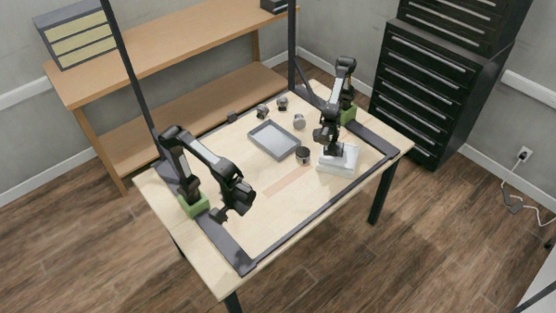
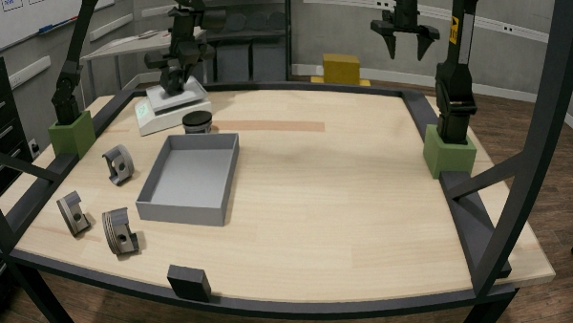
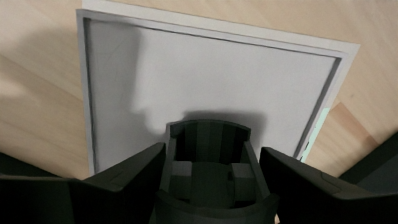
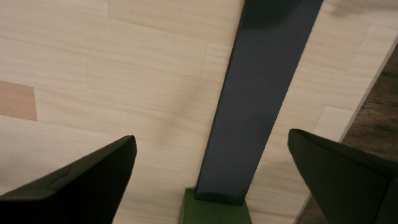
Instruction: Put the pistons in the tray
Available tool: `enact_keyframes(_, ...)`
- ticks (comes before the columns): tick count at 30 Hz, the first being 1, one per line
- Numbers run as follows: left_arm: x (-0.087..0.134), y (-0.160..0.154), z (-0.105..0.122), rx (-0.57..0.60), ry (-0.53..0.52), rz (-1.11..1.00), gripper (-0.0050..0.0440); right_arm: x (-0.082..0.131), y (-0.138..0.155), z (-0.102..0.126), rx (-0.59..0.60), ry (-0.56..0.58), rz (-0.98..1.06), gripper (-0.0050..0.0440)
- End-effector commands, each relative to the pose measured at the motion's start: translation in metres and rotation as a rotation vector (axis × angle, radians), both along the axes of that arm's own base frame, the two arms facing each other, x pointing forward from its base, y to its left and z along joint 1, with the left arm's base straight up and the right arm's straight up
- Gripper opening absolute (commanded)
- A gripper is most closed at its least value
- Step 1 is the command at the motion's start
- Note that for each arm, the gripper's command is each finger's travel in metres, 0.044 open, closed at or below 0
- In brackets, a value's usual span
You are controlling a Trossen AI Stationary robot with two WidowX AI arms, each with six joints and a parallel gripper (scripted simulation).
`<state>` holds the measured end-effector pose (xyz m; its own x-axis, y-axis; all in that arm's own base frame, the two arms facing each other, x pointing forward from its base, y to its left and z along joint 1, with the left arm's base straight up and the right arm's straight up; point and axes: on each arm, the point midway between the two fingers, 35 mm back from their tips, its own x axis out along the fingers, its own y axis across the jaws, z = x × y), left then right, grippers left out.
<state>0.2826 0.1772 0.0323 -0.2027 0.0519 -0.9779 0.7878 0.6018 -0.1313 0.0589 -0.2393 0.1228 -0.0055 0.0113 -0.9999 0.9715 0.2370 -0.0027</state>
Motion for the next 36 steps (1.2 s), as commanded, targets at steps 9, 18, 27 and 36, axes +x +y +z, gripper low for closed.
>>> enact_keyframes(9, 0.002, 0.003, 0.009, 0.016, -0.024, 0.0, 0.0378, 0.002, -0.005, 0.008, -0.031, -0.011, 0.006, 0.04)
enact_keyframes(18, 0.002, 0.003, 0.009, 0.016, -0.024, 0.0, 0.0378, 0.002, -0.005, 0.008, -0.031, -0.011, 0.006, 0.04)
enact_keyframes(27, 0.002, 0.003, 0.009, 0.016, -0.024, 0.0, 0.0378, 0.002, -0.005, 0.008, -0.031, -0.011, 0.006, 0.04)
enact_keyframes(36, 0.008, 0.003, 0.029, 0.028, -0.044, 0.001, 0.0378, 0.002, -0.005, 0.008, -0.031, -0.011, 0.006, 0.04)
